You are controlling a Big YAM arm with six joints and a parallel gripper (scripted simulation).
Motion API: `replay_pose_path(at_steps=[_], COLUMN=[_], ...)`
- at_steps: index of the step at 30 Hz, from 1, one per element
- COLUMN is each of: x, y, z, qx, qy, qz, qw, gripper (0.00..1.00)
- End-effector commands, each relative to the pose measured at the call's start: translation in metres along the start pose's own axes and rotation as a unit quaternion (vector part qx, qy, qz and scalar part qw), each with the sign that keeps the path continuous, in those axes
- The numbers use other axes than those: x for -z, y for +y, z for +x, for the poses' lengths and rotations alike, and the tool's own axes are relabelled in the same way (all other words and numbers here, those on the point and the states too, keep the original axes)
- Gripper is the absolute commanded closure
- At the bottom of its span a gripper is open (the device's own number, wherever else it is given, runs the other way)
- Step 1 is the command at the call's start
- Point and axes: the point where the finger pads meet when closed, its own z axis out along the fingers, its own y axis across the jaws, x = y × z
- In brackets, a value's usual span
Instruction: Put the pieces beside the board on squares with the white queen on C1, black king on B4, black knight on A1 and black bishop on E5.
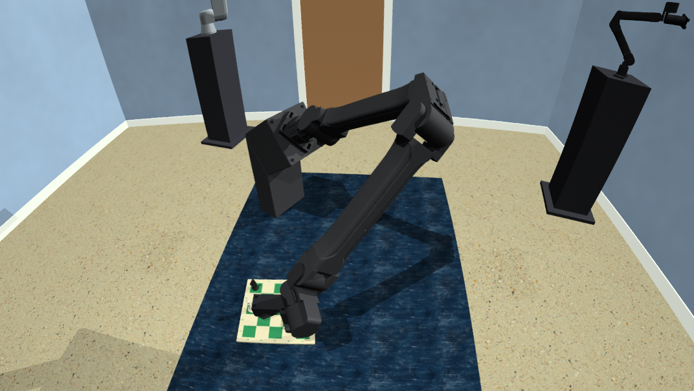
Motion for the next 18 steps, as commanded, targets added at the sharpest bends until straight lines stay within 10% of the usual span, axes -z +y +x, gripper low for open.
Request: replay_pose_path(at_steps=[1, 18], x=[0.0068, 0.0071], y=[0.0068, 0.0043], z=[0.0009, 0.003], qx=[0.005, 0.015], qy=[-0.001, -0.001], qz=[-0.011, -0.011], qw=[1.0, 1.0], gripper=[1.0, 1.0])
